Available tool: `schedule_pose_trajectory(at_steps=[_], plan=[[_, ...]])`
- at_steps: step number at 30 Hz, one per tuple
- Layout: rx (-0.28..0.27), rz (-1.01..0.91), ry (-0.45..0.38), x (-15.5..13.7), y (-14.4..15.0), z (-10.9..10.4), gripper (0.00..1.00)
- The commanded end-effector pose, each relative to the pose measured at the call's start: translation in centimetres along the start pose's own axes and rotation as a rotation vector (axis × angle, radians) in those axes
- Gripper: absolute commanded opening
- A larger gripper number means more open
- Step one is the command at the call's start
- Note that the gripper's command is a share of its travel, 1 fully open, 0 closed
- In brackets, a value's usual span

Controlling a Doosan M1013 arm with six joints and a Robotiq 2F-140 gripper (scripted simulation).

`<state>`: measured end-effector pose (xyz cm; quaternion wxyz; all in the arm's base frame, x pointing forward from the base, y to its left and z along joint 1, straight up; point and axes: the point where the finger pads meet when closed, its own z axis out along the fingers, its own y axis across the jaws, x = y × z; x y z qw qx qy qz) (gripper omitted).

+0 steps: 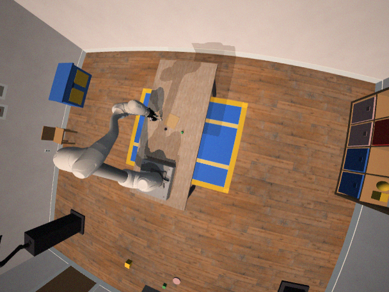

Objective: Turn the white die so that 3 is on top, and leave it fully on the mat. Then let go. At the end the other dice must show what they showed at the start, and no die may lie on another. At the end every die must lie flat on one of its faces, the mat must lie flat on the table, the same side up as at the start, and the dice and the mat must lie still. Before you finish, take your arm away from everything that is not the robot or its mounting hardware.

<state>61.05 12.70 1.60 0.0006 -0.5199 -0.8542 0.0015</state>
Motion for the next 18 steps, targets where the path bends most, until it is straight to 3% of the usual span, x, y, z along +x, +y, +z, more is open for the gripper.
schedule_pose_trajectory(at_steps=[1,18], plan=[[0.0,0.0,0.0,0.0,0.0,-0.01,0.21],[0.0,0.0,0.0,0.0,0.0,0.13,0.21]])
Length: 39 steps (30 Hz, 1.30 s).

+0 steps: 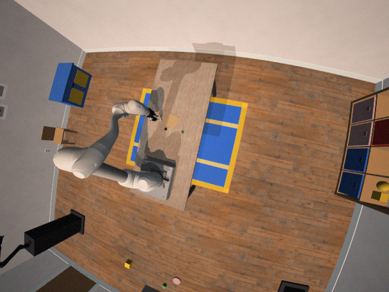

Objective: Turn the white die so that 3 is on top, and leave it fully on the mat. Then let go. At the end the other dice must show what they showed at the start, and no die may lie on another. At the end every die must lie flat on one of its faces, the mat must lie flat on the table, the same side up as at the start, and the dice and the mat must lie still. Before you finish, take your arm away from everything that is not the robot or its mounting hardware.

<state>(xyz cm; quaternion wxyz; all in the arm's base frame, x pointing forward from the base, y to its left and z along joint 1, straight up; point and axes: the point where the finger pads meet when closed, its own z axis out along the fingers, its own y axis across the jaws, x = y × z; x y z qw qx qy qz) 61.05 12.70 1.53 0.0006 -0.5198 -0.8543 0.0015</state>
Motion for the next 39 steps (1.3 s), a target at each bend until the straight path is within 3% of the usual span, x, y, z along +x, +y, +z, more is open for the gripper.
schedule_pose_trajectory(at_steps=[1,39], plan=[[0.0,0.0,0.0,0.0,0.0,0.1,0.21],[0.0,0.0,0.001,0.0,0.0,4.3,0.21]])
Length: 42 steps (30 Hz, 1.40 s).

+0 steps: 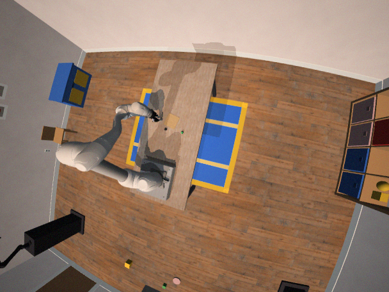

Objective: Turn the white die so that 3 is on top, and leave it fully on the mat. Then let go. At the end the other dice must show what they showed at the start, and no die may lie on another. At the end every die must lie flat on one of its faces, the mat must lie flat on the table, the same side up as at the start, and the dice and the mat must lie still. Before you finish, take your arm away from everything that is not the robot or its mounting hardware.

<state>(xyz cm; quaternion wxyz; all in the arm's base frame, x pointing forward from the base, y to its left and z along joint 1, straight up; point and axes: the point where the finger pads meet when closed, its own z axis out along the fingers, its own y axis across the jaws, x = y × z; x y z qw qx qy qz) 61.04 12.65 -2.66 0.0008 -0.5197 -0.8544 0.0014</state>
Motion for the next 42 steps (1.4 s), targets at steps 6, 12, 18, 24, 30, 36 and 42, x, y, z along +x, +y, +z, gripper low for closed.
schedule_pose_trajectory(at_steps=[6,12,18,24,30,36,42], plan=[[0.0,0.0,0.0,0.0,0.0,0.64,0.21],[0.0,0.0,0.0,-0.01,0.0,0.89,0.21],[0.0,0.0,0.0,-0.01,0.0,0.93,0.21],[0.0,0.0,0.0,-0.01,0.0,0.93,0.21],[0.0,0.0,0.0,-0.01,0.0,0.93,0.21],[0.0,0.0,0.0,-0.01,0.0,0.93,0.21],[0.0,0.0,0.0,-0.01,0.0,0.93,0.21]])
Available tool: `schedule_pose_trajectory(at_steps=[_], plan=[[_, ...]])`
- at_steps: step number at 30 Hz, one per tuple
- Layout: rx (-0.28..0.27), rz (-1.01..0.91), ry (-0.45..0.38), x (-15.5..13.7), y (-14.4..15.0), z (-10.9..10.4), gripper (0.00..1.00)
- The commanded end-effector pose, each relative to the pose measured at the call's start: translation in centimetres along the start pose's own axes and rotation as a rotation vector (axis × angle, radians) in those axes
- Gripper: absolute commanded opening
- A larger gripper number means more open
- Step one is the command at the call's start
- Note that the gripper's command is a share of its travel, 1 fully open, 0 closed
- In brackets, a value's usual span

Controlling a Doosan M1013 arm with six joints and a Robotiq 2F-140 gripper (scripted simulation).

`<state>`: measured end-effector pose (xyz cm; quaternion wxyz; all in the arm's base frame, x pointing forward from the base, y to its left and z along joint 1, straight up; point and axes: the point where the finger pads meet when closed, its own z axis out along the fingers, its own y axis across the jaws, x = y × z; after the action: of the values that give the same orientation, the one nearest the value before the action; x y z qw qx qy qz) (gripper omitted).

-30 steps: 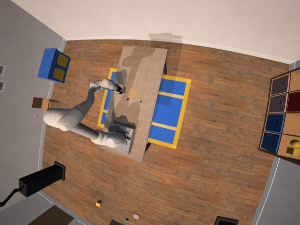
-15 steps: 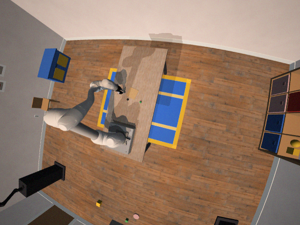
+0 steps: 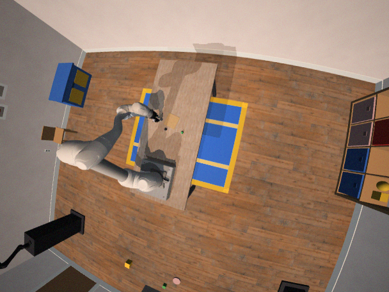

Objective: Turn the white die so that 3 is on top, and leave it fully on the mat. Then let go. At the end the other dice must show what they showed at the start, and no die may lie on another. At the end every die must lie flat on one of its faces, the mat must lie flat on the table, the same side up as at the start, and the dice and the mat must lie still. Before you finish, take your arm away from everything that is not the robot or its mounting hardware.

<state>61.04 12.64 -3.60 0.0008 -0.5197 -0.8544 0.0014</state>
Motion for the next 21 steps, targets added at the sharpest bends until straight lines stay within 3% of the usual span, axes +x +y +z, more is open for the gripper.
schedule_pose_trajectory(at_steps=[1,21], plan=[[0.0,0.0,0.0,0.0,0.0,-0.01,0.21],[0.0,0.0,0.0,0.0,0.0,0.42,0.21]])
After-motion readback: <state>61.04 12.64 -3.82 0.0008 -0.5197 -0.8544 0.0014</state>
